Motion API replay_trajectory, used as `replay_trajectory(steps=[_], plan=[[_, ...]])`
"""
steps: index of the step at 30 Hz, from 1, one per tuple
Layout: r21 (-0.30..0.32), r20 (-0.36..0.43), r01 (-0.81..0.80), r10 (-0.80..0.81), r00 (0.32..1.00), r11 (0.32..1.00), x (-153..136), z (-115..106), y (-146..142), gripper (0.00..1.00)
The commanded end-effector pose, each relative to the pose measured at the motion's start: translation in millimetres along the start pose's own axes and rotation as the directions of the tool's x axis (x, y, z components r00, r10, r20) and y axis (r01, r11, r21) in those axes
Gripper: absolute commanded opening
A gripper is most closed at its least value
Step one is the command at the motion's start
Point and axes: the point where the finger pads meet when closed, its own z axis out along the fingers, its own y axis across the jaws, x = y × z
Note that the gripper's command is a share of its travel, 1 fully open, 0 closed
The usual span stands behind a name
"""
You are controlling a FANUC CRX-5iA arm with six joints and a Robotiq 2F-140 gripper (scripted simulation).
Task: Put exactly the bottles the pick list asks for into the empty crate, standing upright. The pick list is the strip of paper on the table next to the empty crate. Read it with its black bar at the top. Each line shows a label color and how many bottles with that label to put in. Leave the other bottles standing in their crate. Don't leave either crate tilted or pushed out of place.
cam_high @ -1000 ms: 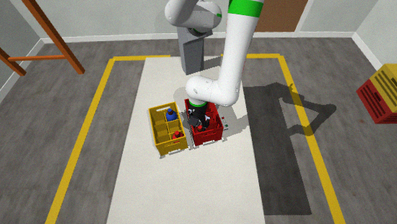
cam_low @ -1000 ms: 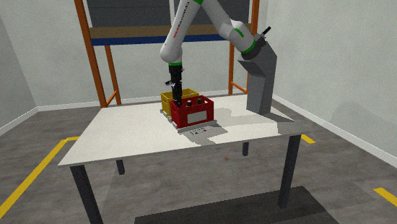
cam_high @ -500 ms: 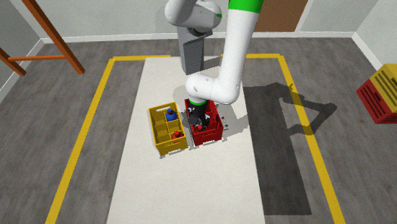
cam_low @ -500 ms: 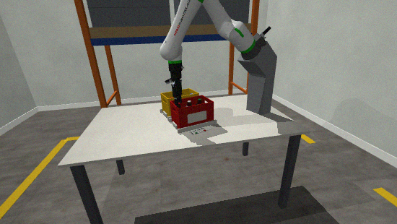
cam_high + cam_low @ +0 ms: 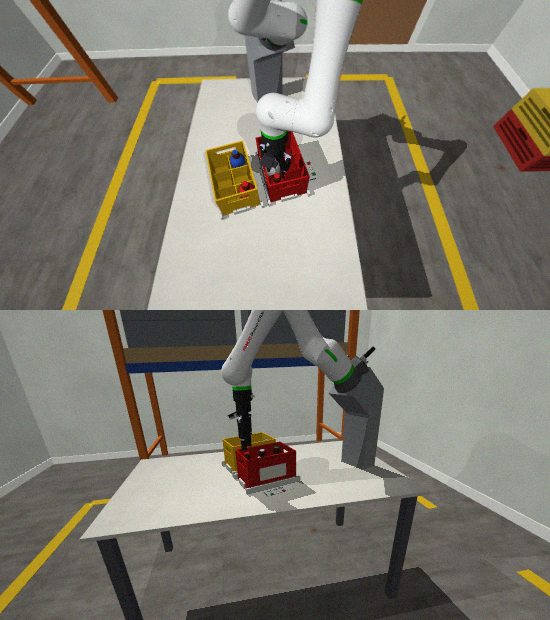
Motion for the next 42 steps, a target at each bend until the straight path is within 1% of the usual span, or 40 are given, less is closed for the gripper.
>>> replay_trajectory(steps=[1,3,14,20,35,37,42], plan=[[0.0,-0.001,0.0,0.0,1.0,1.0,0.7,-8.7,-0.3,0.44],[0.0,-0.001,0.0,0.0,1.0,1.0,0.7,-8.7,-0.3,0.44],[0.0,-0.001,0.0,0.0,1.0,1.0,0.7,-37.7,-0.3,0.44],[0.0,-0.001,0.0,0.0,1.0,1.0,6.9,-37.7,4.0,0.44],[0.0,-0.001,0.001,-0.001,1.0,1.0,58.0,-37.8,59.0,0.44],[0.0,-0.001,0.001,-0.001,1.0,1.0,58.0,-37.8,59.0,0.44],[0.0,-0.001,0.001,-0.001,1.0,1.0,75.0,-37.8,77.3,0.44]])
